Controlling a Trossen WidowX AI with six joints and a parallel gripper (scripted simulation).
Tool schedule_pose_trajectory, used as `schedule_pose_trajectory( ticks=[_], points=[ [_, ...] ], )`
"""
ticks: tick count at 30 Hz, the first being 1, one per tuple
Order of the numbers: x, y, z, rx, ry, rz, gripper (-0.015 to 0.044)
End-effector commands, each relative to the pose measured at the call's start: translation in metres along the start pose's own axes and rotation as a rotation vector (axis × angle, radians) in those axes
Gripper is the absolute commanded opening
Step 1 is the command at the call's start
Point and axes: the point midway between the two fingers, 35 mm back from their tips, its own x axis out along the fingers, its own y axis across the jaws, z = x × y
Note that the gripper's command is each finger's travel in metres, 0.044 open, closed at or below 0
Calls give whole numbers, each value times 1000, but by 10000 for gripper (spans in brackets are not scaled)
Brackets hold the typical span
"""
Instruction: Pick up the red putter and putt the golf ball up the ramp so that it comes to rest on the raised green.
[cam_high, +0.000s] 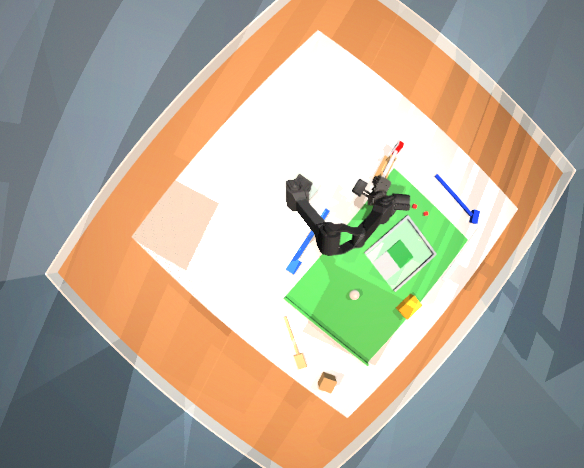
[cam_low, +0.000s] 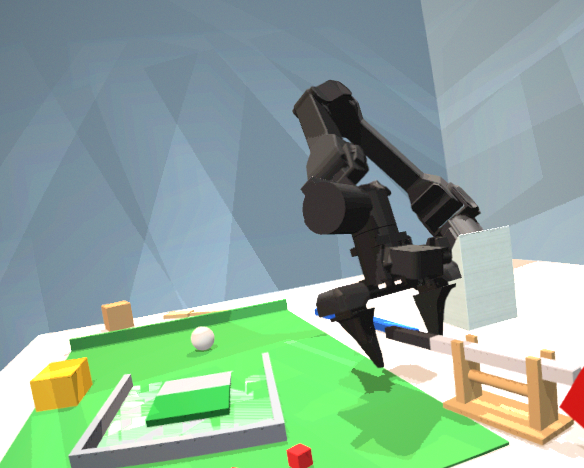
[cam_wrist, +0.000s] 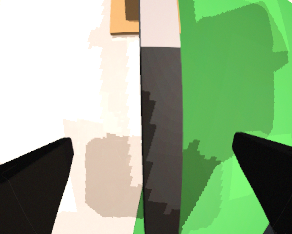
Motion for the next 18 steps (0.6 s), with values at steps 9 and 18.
schedule_pose_trajectory(
  ticks=[9, 18],
  points=[
    [6, 1, -2, 0, 2, 3, 335],
    [6, 1, -2, 0, 2, 3, 99]
  ],
)
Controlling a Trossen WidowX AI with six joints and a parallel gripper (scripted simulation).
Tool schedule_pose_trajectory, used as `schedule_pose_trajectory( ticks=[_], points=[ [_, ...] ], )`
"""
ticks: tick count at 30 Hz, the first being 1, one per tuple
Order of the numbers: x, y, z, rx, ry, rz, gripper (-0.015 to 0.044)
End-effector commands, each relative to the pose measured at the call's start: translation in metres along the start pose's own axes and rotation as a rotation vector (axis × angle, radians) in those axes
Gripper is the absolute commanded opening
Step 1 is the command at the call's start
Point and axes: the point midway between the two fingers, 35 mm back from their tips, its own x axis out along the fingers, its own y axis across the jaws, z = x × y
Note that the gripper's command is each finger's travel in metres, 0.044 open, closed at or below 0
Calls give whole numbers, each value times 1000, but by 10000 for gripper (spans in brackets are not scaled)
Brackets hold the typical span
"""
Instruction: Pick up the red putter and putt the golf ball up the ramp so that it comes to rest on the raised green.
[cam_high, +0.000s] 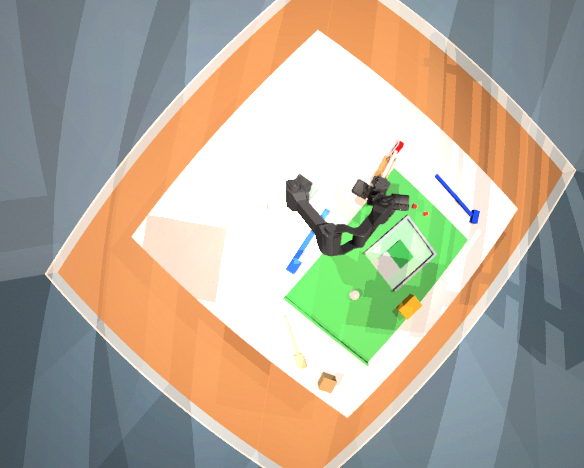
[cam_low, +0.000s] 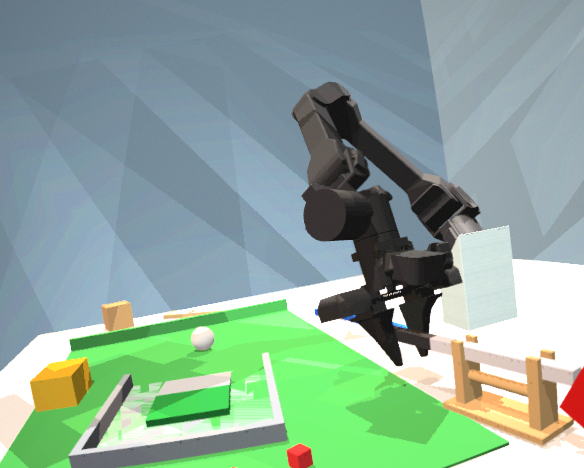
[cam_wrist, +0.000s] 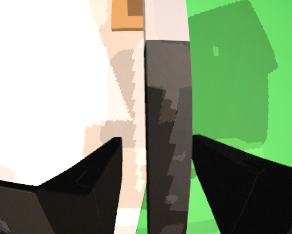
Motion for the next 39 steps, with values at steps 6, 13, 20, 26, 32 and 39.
schedule_pose_trajectory(
  ticks=[6, 13, 20, 26, 32, 39],
  points=[
    [-1, 0, 0, 1, -1, -1, 20],
    [-18, -3, 6, 1, -3, -1, 0],
    [-75, -3, 23, 0, -5, 0, 0],
    [-97, 0, 27, 0, -4, 2, 0],
    [-101, -10, 3, 126, 12, -17, 0],
    [-122, -22, -46, 401, 23, -48, 0]
  ],
)
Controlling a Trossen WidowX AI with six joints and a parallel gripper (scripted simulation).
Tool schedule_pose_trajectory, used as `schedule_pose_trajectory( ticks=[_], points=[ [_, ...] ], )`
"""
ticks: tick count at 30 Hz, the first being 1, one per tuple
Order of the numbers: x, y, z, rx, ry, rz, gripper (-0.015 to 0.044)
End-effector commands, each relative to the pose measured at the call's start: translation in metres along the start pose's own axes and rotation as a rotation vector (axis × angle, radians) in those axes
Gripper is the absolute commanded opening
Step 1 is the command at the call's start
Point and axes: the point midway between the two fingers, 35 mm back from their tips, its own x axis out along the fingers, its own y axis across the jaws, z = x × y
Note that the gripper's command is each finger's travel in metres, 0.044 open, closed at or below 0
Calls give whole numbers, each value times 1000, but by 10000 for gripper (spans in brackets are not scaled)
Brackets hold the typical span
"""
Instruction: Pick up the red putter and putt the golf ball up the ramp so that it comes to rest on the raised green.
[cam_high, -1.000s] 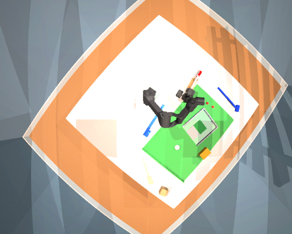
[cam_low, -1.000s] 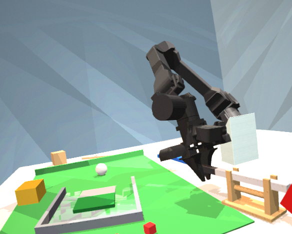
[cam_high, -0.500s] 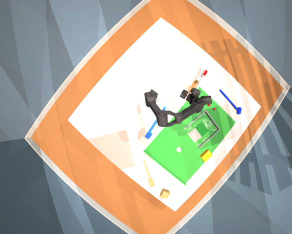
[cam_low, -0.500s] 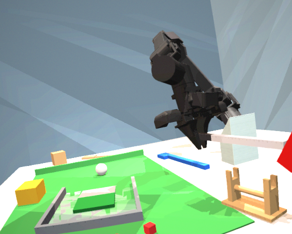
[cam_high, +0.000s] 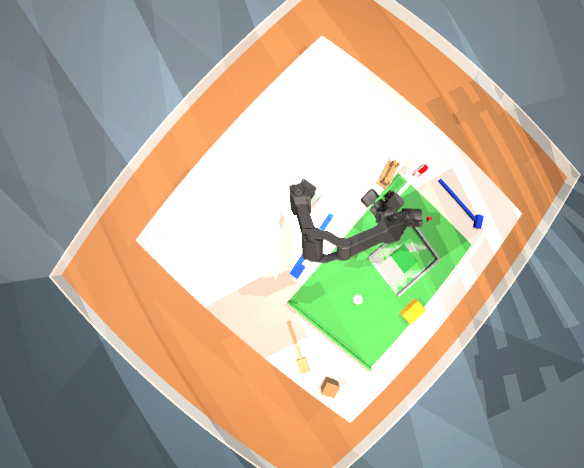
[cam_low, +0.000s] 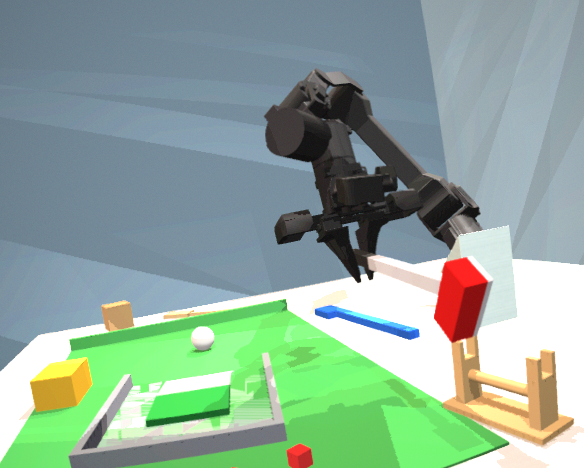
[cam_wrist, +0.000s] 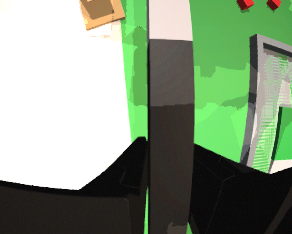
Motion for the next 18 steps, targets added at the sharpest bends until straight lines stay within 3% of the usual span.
schedule_pose_trajectory(
  ticks=[1, 18],
  points=[
    [-15, -15, -26, 162, -3, -29, 0],
    [-52, -40, -152, 839, 42, -102, 0]
  ],
)
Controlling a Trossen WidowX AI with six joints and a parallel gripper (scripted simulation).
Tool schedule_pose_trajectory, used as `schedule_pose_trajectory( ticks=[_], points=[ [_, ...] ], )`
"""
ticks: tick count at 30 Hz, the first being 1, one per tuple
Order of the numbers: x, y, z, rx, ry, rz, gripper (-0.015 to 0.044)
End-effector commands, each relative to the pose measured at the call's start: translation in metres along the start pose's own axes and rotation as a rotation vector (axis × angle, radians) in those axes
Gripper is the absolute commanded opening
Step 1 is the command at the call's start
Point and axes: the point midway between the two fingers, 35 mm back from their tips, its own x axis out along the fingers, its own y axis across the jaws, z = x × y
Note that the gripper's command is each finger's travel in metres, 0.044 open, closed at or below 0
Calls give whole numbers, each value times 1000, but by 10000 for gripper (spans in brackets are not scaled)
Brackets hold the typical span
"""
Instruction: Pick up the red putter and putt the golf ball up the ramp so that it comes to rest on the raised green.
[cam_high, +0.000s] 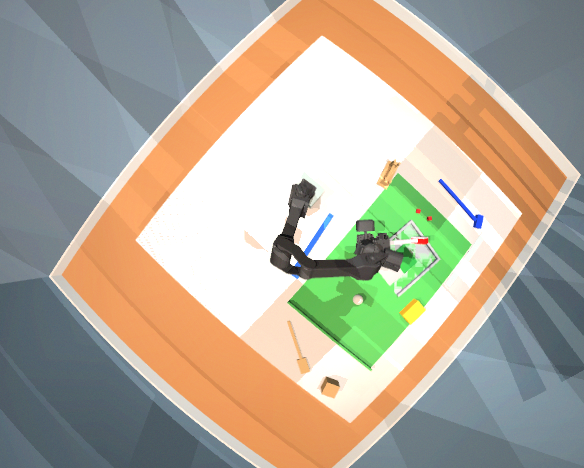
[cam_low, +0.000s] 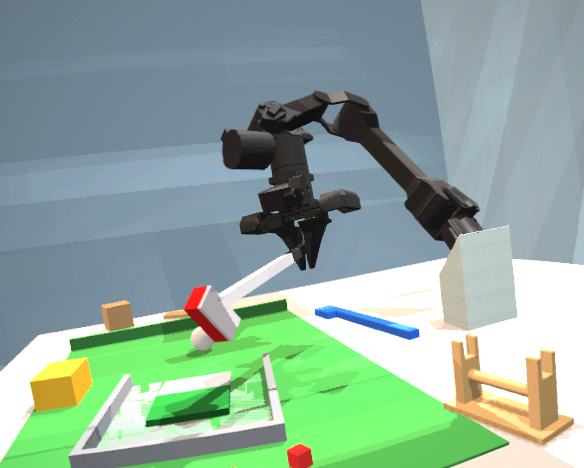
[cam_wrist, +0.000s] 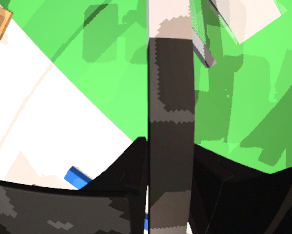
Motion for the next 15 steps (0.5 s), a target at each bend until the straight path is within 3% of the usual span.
schedule_pose_trajectory(
  ticks=[1, 15],
  points=[
    [-9, -22, -24, 167, 1, -30, 0],
    [-30, -76, -118, 726, 48, -127, 0]
  ],
)
